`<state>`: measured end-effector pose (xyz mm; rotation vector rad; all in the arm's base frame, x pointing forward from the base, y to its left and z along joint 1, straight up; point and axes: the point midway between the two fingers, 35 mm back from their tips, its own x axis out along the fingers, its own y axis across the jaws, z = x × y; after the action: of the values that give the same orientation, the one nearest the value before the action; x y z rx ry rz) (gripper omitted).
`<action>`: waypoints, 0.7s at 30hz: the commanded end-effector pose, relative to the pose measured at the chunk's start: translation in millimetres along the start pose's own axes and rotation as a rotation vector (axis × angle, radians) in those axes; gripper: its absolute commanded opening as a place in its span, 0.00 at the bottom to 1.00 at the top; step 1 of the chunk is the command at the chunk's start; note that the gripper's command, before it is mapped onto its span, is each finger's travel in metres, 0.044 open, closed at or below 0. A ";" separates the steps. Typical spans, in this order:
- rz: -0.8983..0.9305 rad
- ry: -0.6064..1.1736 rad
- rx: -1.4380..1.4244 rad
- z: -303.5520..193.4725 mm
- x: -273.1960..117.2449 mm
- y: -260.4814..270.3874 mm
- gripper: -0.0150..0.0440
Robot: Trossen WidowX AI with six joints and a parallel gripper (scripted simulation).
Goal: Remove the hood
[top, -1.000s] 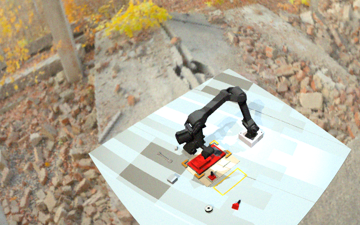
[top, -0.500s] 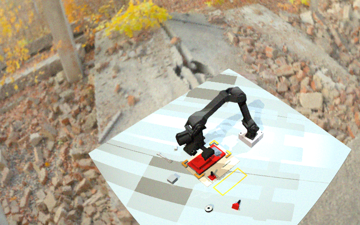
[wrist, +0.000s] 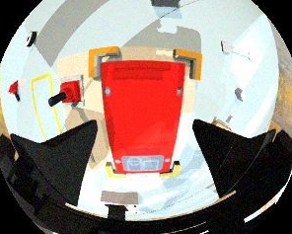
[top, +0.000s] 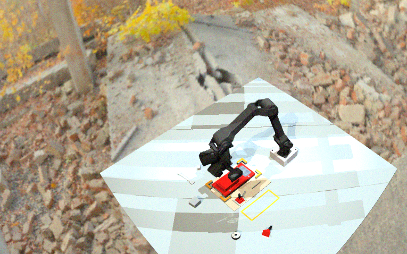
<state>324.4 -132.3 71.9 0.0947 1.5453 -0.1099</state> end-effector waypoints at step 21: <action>0.004 0.002 -0.004 -2.0 17.3 0.6 1.00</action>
<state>323.5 -132.2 57.9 0.0946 1.5455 -0.1097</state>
